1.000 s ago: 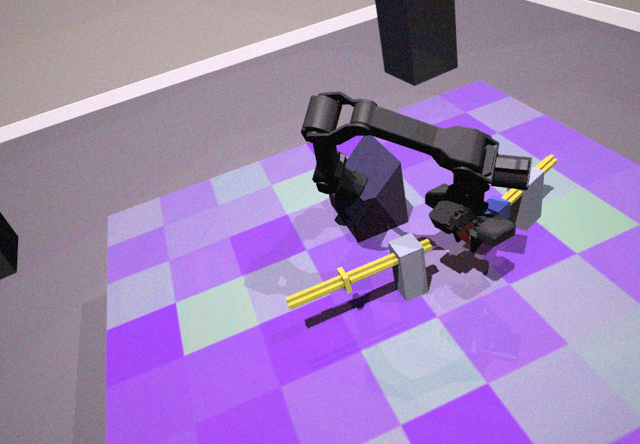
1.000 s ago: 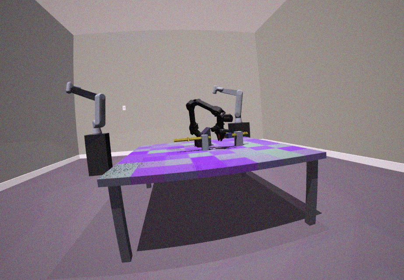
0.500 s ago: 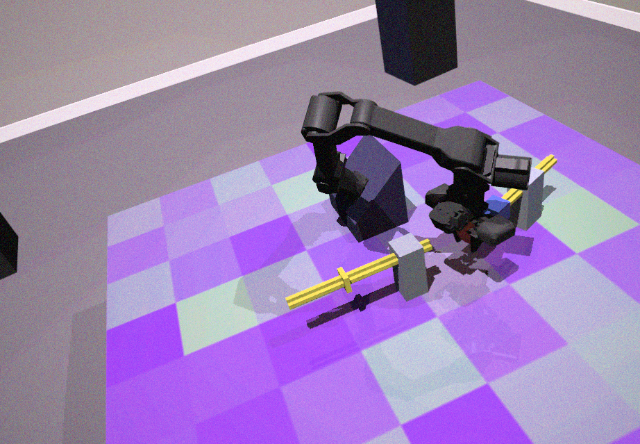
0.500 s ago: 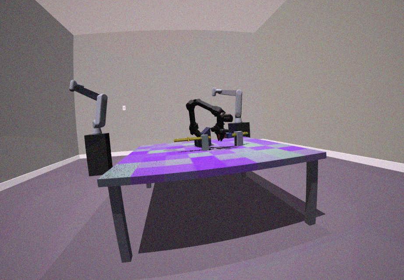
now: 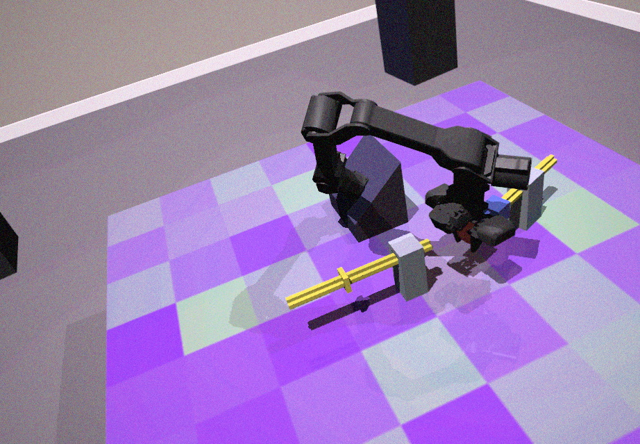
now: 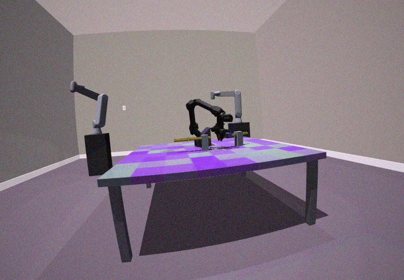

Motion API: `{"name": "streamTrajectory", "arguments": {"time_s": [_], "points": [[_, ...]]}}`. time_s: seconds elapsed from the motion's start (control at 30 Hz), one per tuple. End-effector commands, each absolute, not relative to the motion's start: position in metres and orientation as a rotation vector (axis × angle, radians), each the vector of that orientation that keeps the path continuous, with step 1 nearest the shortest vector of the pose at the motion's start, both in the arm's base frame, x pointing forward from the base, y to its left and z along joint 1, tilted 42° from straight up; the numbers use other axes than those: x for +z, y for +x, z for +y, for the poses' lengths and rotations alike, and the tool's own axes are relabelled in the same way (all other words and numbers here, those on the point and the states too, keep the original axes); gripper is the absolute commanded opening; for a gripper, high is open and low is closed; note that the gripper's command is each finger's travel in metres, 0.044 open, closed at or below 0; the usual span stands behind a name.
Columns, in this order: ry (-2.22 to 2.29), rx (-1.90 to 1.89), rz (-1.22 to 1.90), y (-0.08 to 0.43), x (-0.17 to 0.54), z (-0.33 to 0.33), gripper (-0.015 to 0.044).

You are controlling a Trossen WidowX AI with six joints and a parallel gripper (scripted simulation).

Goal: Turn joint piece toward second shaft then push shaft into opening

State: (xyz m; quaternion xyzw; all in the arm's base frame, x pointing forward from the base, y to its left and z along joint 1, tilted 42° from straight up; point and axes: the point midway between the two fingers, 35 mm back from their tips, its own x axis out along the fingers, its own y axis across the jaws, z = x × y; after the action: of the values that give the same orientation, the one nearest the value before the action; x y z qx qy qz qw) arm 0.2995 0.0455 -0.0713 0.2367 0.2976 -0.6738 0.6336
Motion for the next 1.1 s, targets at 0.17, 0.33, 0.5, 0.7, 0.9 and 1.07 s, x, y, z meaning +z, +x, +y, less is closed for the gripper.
{"name": "streamTrajectory", "arguments": {"time_s": [0.17, 0.33, 0.5, 0.7, 0.9, 1.07], "points": [[0.537, -1.539, 0.68, 0.2996, -0.0711, 0.0453, 0.0182], [0.537, -1.539, 0.68, 0.2996, -0.0711, 0.0453, 0.0182], [0.537, -1.539, 0.68, 0.2996, -0.0711, 0.0453, 0.0182], [0.537, -1.539, 0.68, 0.2996, -0.0711, 0.0453, 0.0182], [0.537, -1.539, 0.68, 0.2996, -0.0711, 0.0453, 0.0182], [0.541, -1.541, 0.681, 0.2995, -0.0713, 0.0455, 0.0147]]}}
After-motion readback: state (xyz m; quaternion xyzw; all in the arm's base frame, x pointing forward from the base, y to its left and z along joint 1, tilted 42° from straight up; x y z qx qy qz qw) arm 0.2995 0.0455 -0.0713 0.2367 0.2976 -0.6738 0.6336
